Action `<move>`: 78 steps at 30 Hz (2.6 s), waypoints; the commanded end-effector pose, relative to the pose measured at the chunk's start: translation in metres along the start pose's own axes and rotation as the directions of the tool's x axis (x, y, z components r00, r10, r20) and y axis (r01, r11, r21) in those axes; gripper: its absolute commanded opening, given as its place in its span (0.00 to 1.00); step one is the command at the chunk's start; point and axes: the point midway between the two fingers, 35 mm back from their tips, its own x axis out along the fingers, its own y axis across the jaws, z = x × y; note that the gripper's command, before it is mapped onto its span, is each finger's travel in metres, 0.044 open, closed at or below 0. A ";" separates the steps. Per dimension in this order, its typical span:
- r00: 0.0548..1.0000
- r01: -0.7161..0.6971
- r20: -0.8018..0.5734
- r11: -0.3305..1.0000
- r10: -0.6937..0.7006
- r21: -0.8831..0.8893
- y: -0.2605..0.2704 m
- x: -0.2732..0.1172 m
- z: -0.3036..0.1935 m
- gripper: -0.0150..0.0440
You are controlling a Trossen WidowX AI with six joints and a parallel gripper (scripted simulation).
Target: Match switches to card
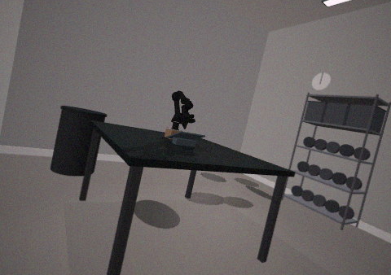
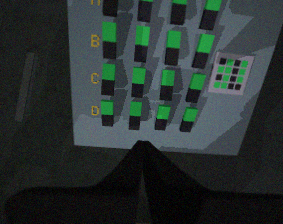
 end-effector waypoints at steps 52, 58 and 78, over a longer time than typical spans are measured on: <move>1.000 0.006 0.022 1.000 -0.006 0.008 0.006 0.062 -0.010 0.25; 1.000 0.006 0.022 1.000 -0.006 0.008 0.006 0.062 -0.010 0.25; 1.000 0.006 0.022 1.000 -0.006 0.008 0.006 0.065 -0.010 0.25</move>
